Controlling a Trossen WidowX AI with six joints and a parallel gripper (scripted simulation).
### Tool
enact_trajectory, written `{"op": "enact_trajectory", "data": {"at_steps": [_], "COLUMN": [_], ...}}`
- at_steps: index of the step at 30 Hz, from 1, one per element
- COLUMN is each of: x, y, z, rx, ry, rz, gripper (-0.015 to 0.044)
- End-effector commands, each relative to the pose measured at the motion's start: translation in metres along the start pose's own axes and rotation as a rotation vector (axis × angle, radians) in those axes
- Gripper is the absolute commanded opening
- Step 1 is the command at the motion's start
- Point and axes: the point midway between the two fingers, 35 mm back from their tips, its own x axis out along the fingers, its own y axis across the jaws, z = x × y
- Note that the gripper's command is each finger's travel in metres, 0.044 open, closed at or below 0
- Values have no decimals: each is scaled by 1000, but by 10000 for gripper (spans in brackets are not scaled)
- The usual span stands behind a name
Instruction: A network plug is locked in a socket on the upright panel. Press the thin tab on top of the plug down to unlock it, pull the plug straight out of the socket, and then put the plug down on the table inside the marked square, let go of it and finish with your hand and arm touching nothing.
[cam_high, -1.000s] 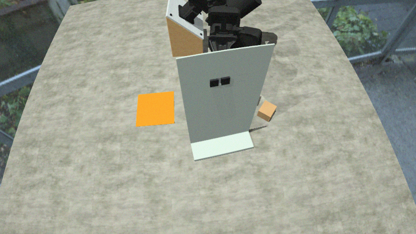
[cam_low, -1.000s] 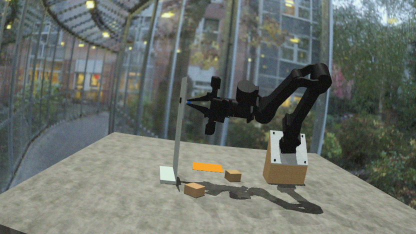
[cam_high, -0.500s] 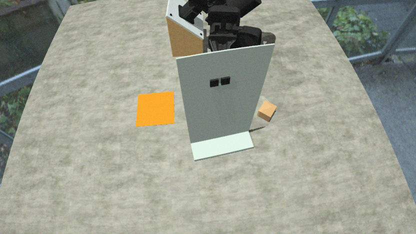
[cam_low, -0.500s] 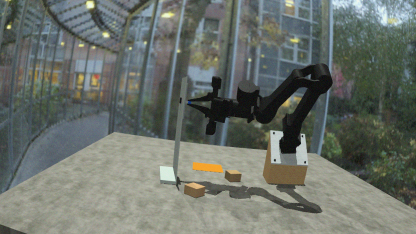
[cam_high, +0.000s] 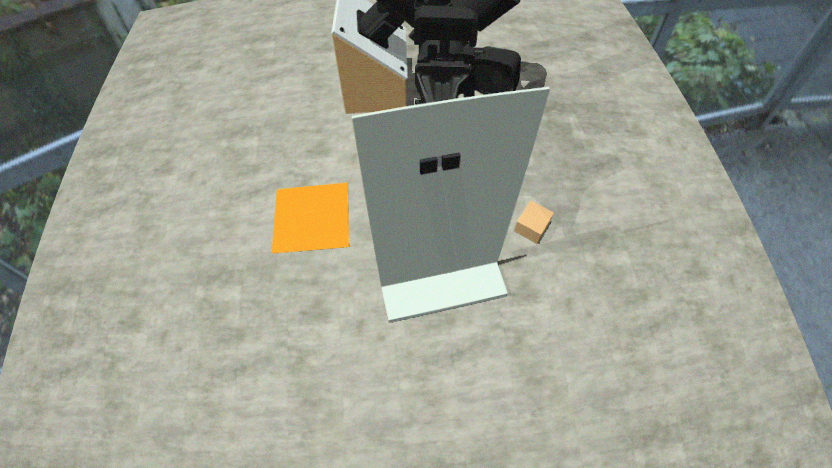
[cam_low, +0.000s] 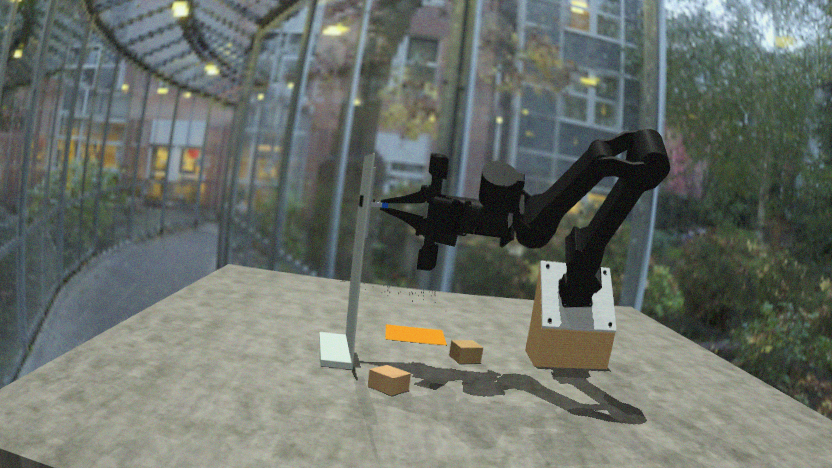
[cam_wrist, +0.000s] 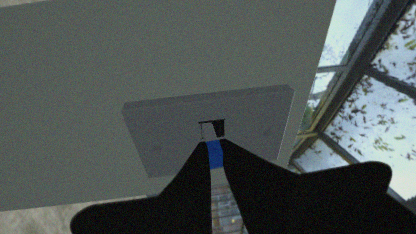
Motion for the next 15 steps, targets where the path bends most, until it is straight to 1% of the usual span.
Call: {"op": "enact_trajectory", "data": {"at_steps": [1, 15], "x": [-4, -11], "y": [1, 1], "z": [-1, -3], "rx": [4, 4], "ry": [0, 0], "rz": [3, 3], "gripper": [0, 0]}}
